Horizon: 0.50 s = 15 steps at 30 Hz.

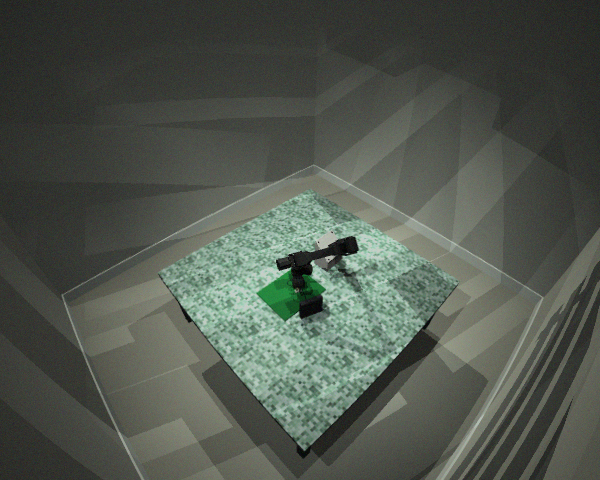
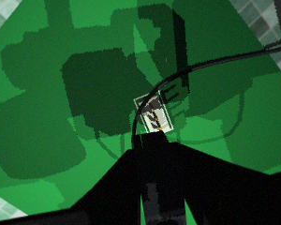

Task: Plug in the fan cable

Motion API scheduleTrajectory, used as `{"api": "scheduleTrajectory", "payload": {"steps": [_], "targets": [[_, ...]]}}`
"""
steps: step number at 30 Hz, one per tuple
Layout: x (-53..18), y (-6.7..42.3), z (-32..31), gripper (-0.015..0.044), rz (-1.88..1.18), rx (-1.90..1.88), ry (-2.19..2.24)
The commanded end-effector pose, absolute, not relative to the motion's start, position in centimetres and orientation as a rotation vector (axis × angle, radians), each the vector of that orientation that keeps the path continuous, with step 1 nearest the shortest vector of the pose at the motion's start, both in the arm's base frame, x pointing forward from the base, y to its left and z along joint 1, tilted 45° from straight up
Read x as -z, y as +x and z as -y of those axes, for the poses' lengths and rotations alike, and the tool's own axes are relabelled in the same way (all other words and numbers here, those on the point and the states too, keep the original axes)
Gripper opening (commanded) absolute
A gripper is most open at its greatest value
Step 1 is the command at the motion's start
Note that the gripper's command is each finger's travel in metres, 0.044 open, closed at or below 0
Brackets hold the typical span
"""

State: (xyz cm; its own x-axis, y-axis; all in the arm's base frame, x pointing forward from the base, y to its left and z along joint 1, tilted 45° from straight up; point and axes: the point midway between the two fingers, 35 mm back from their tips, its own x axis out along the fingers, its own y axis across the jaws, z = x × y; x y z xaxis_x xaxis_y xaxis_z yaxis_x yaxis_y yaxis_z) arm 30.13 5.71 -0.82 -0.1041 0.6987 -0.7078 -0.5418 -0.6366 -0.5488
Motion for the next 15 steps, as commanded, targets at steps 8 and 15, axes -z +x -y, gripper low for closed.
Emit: {"api": "scheduleTrajectory", "payload": {"steps": [8,15], "targets": [[0.06,30.32,-6.36,0.0,0.424,-1.866,-1.471],[-0.3,29.89,-6.41,0.0,0.434,-1.866,-1.478]]}}
